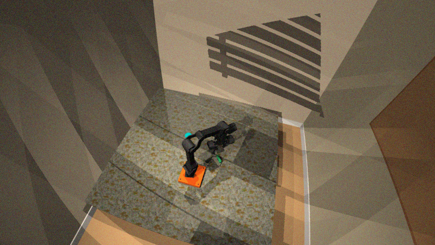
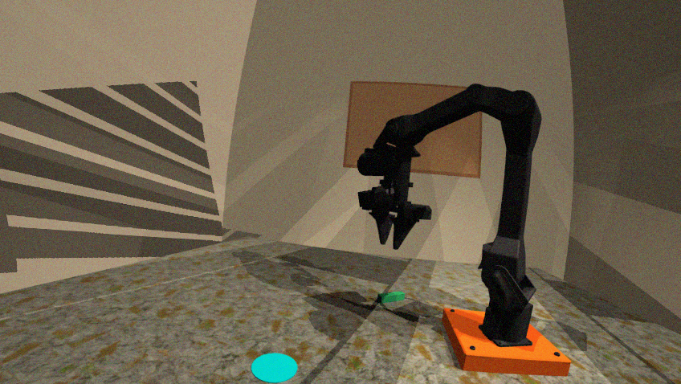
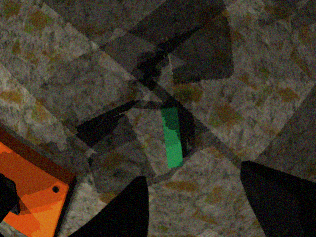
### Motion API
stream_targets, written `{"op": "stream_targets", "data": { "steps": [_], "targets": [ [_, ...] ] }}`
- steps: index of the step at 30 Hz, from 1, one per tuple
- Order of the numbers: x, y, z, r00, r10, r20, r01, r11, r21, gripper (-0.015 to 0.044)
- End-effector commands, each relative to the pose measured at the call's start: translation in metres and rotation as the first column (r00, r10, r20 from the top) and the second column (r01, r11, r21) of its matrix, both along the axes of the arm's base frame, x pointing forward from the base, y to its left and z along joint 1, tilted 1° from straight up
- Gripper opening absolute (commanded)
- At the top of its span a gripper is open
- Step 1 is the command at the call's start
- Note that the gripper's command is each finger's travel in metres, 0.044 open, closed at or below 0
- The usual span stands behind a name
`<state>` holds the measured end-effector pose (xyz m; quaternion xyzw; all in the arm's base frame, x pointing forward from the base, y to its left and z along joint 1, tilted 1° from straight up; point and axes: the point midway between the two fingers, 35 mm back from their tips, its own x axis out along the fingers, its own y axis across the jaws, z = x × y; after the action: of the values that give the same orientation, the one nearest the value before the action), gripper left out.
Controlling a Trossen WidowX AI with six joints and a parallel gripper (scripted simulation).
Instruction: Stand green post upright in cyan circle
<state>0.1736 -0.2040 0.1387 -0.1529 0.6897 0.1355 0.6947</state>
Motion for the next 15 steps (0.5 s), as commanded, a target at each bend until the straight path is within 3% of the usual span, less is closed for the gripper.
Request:
{"op": "stream_targets", "data": {
  "steps": [1, 10, 14, 15],
  "targets": [
    [0.000, 0.000, -0.011, 1.000, 0.009, -0.017, -0.009, 1.000, 0.006, 0.0233],
    [-0.001, -0.001, -0.114, 1.000, 0.009, -0.017, -0.009, 1.000, 0.007, 0.0233],
    [-0.002, 0.000, -0.121, 1.000, 0.009, -0.018, -0.009, 1.000, 0.007, 0.0233],
    [-0.002, 0.000, -0.121, 1.000, 0.009, -0.018, -0.009, 1.000, 0.007, 0.0206]
  ]
}}
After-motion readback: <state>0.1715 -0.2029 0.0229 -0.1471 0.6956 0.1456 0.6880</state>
